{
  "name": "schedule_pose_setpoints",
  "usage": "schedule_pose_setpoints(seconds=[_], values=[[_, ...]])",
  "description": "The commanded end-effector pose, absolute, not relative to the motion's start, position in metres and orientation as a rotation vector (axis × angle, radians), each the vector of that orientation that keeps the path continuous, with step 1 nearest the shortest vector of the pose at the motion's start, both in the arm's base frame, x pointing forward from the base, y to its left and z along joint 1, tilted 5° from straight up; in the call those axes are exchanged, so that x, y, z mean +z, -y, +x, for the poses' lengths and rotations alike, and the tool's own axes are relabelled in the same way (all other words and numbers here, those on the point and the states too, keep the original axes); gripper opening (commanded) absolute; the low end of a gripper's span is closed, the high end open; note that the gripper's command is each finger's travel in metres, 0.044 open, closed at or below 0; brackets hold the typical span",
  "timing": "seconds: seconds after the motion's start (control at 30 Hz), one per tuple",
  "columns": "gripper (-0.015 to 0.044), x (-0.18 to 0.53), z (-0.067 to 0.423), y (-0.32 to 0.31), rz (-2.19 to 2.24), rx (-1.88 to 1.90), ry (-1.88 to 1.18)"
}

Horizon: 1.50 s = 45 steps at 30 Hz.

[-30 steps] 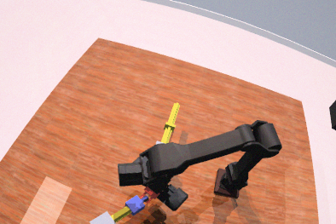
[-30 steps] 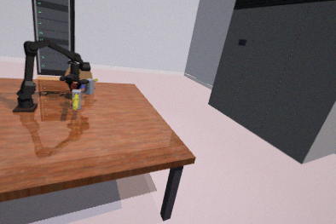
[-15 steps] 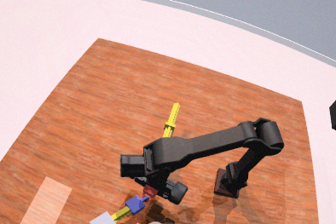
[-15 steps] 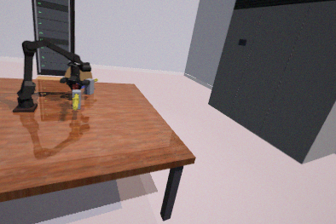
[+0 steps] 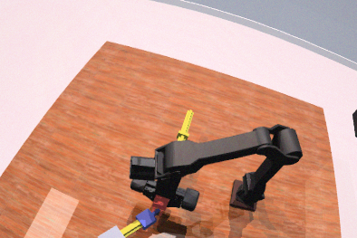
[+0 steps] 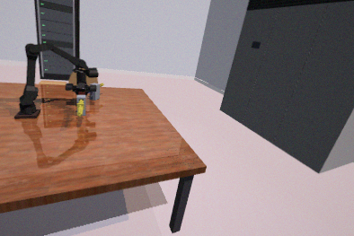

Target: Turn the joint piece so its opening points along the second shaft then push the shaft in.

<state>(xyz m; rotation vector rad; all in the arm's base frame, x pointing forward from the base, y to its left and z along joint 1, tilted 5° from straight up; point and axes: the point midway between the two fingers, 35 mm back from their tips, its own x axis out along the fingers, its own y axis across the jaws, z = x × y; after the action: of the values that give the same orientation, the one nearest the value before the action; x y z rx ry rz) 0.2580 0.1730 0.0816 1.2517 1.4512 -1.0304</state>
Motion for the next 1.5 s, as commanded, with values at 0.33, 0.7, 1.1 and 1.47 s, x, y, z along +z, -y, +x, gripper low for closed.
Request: schedule_pose_setpoints(seconds=[0.33,0.7,1.1,1.47], values=[[0.0,0.0798,0.2599,-0.1737,1.235,-0.978,-1.503],[0.0026,0.0801,0.2594,-0.1736,1.239,-0.988,-1.495],[0.0278,0.0801,0.2594,-0.1736,1.239,-0.988,-1.495],[0.044,0.0801,0.2594,-0.1736,1.239,-0.988,-1.495]])
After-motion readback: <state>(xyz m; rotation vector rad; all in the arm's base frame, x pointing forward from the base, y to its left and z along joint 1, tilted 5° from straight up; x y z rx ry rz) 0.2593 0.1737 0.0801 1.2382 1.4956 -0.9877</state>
